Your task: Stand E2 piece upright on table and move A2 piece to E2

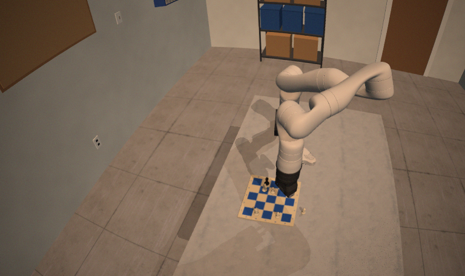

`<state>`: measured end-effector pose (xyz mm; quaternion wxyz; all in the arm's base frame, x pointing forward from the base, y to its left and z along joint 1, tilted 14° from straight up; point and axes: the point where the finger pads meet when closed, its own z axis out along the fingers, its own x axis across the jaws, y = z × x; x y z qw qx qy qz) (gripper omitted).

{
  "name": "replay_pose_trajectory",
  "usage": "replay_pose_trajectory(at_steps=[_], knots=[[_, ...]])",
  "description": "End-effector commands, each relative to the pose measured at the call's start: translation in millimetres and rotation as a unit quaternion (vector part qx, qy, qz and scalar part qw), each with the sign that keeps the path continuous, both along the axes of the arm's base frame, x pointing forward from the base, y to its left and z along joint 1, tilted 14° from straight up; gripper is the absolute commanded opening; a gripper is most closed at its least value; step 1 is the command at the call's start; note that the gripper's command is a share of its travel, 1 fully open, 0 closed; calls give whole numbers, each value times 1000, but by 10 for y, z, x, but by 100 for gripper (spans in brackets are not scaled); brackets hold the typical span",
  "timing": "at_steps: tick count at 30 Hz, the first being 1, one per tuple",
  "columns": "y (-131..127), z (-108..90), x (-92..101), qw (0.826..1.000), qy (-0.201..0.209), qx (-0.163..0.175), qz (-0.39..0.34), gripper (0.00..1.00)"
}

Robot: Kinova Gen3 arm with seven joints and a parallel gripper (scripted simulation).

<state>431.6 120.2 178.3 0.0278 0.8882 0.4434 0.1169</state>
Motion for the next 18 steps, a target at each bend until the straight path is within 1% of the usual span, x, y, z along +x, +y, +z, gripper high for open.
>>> replay_pose_trajectory(at_steps=[1, 18], knots=[[31, 1, -7, 1000, 0, 0, -3, 0], [44, 1, -9, 1000, 0, 1, -7, 0]])
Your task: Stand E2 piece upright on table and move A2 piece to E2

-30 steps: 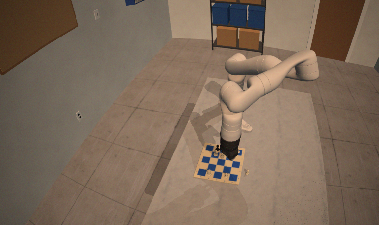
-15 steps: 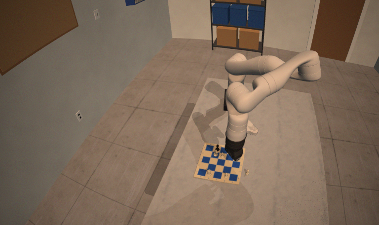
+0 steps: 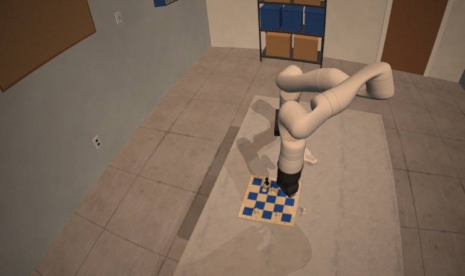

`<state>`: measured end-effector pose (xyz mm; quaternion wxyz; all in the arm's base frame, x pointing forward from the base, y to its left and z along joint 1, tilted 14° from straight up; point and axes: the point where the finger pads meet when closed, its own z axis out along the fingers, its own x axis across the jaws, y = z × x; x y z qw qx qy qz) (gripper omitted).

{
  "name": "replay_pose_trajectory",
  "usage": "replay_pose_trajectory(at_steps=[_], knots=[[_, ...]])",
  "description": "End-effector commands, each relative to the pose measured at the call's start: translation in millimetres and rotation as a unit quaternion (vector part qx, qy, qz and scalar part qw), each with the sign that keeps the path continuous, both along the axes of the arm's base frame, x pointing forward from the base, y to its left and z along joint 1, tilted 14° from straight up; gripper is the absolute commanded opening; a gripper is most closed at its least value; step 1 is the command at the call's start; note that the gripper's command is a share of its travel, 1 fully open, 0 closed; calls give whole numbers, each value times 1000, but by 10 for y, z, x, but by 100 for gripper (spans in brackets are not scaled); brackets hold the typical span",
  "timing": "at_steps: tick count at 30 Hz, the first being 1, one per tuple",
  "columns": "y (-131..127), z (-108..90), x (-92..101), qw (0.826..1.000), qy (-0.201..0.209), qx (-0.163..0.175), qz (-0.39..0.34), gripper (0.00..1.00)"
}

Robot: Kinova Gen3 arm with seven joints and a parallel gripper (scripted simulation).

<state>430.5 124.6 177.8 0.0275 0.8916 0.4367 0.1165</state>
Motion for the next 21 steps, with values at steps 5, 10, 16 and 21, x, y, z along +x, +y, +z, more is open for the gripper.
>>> replay_pose_trajectory(at_steps=[5, 10, 16, 21], knots=[[1, -5, 5, 1000, -1, 0, 0, 0], [8, -96, 27, 1000, 0, 0, 0, 0], [18, -239, 63, 1000, 0, 0, 0, 0], [34, -469, 119, 1000, 0, 0, 0, 0]])
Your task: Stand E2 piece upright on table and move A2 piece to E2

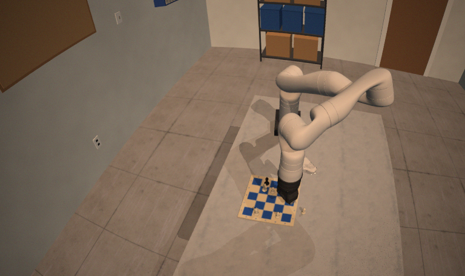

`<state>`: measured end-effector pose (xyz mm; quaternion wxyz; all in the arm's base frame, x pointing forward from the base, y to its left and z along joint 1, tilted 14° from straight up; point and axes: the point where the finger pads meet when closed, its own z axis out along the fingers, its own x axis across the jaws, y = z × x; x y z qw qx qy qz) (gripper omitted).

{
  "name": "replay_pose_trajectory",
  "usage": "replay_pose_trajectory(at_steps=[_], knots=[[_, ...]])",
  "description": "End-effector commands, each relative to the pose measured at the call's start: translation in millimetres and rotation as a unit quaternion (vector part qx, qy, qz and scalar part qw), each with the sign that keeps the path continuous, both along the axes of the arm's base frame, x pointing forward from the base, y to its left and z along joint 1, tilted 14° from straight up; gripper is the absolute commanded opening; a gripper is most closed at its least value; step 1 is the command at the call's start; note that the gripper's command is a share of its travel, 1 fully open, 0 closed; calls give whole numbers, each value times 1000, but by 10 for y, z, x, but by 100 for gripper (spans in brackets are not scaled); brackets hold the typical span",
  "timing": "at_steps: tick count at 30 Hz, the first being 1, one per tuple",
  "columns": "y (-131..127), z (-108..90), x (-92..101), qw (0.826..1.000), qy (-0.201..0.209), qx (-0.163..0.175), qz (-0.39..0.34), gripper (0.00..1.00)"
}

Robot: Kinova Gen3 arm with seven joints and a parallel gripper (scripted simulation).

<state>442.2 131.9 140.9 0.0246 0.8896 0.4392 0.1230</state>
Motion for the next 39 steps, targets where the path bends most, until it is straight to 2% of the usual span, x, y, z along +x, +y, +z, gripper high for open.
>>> replay_pose_trajectory(at_steps=[1, 6, 15, 39], knots=[[-36, -148, 13, 1000, 4, -5, -4, 0], [-21, -364, 67, 1000, 4, -5, -4, 0], [-9, -533, 108, 1000, 4, -5, -4, 0], [-8, -552, 113, 1000, 4, -5, -4, 0]])
